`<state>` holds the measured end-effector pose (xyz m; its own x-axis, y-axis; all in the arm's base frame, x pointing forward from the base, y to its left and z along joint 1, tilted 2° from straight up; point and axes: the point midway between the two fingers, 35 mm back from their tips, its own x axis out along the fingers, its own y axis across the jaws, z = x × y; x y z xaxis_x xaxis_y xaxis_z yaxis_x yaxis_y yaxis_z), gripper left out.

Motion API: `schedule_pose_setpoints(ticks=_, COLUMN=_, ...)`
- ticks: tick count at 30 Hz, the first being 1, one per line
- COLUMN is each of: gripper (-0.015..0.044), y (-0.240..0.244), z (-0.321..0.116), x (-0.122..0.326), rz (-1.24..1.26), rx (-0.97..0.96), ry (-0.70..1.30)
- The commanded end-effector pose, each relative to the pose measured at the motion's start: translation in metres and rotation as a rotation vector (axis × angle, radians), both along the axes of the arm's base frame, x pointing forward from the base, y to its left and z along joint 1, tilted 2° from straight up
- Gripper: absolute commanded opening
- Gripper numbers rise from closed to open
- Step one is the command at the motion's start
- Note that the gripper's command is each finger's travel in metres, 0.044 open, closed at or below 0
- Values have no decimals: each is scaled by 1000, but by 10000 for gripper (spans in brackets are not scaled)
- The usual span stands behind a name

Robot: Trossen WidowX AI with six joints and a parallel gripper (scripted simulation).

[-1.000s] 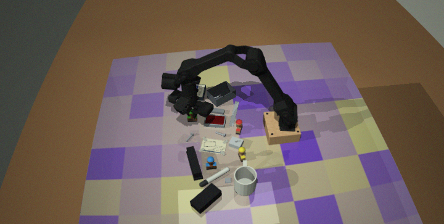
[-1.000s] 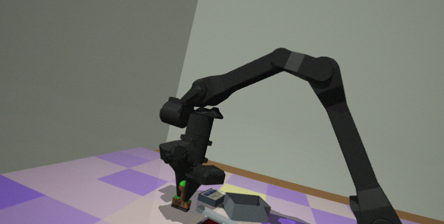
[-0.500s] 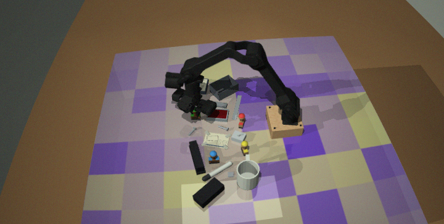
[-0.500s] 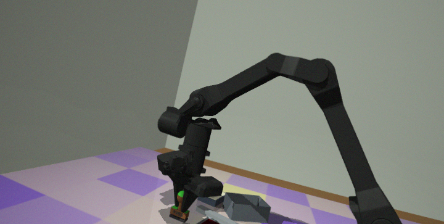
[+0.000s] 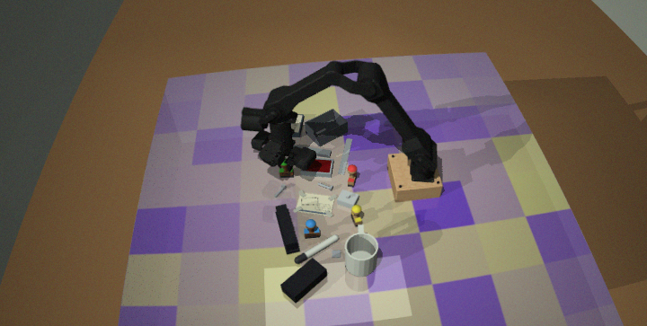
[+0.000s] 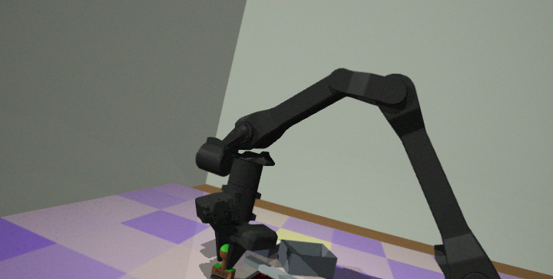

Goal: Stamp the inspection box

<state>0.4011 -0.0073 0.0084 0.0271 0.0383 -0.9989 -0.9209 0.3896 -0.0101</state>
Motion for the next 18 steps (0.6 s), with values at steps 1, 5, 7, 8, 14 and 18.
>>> schedule_pose_setpoints(ticks=1, gripper=236, y=0, z=1, x=0, rz=0, rx=0, ry=-1)
schedule_pose_setpoints(ticks=5, gripper=261, y=0, z=3, x=1, rz=0, rx=0, ry=-1)
schedule_pose_setpoints(ticks=7, gripper=261, y=-1, z=25, x=4, rz=0, rx=0, ry=-1)
schedule_pose_setpoints(ticks=8, gripper=261, y=-2, z=41, x=5, rz=0, rx=0, ry=0)
schedule_pose_setpoints(ticks=14, gripper=261, y=-4, z=117, x=-1, rz=-1, rx=1, ry=3)
schedule_pose_setpoints(ticks=18, gripper=261, y=-4, z=117, x=-1, rz=-1, rx=1, ry=3)
